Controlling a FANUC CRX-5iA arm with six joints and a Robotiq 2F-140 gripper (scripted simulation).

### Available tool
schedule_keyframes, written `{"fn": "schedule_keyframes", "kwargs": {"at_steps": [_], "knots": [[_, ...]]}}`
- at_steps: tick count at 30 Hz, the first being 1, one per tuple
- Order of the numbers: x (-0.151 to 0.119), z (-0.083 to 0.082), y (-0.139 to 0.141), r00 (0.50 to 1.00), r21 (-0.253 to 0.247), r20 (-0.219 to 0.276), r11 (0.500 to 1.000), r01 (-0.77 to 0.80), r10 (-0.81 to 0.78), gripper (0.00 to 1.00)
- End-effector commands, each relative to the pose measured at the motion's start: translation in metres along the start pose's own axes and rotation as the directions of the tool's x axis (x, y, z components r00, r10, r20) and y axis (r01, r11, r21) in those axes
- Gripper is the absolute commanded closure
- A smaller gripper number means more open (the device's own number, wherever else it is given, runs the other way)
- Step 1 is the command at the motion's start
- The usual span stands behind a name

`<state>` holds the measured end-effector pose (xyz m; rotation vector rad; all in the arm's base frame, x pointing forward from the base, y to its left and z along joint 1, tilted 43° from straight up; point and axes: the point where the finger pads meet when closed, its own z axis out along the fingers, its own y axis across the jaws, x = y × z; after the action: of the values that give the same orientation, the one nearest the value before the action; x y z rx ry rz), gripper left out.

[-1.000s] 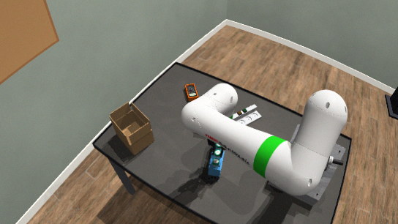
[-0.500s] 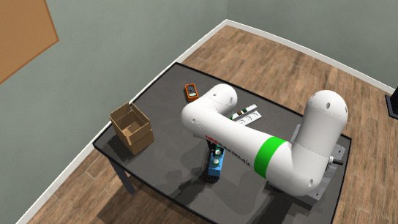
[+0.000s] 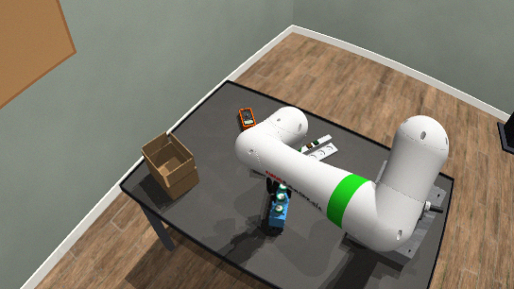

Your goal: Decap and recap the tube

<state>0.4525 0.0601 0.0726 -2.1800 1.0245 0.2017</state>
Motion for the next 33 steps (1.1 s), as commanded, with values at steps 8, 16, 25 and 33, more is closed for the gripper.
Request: {"fn": "schedule_keyframes", "kwargs": {"at_steps": [8, 16, 25, 33], "knots": [[0.0006, -0.0007, -0.0002, 0.903, 0.002, -0.001, 0.903, -0.429, 0.429, 0.59], [0.0006, -0.0007, -0.0002, 0.738, 0.002, 0.001, 0.738, -0.675, 0.675, 0.59], [0.0005, -0.0007, -0.0002, 0.5, 0.001, 0.0, 0.5, -0.866, 0.866, 0.59], [0.0005, -0.0007, -0.0002, 0.5, 0.001, 0.0, 0.5, -0.866, 0.866, 0.7]]}}
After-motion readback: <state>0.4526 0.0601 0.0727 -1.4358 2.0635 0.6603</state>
